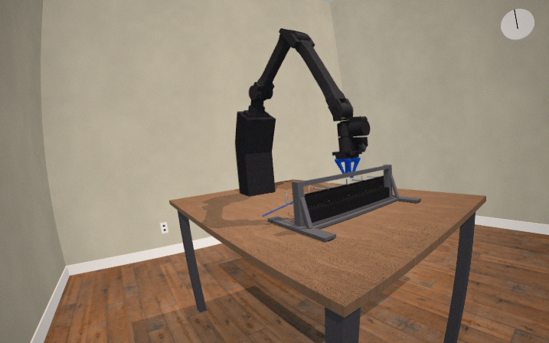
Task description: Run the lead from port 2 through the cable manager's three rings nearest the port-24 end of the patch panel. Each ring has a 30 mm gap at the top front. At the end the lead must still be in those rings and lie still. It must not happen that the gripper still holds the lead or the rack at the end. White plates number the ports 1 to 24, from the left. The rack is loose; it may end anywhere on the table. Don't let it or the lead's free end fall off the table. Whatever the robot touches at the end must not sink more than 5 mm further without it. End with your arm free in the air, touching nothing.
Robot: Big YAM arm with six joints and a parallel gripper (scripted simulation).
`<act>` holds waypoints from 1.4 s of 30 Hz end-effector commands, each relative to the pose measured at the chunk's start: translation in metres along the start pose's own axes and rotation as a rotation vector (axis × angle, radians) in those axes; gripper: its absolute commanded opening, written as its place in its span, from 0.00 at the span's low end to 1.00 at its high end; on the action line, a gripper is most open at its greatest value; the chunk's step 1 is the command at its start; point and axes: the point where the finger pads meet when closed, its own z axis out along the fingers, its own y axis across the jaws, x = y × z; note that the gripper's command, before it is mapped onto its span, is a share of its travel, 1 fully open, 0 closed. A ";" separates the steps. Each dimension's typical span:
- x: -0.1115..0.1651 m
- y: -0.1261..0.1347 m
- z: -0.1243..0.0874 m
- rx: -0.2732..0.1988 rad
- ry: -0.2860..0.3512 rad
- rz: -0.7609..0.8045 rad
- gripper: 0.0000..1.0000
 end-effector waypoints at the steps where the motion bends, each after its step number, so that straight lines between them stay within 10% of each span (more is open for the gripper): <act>1: -0.012 -0.007 -0.026 0.016 -0.013 -0.007 0.32; 21: -0.012 0.004 -0.041 -0.011 -0.009 -0.011 0.32; 22: -0.012 0.004 -0.041 -0.011 -0.009 -0.011 0.00; 42: -0.012 0.002 -0.042 -0.008 -0.009 -0.011 0.00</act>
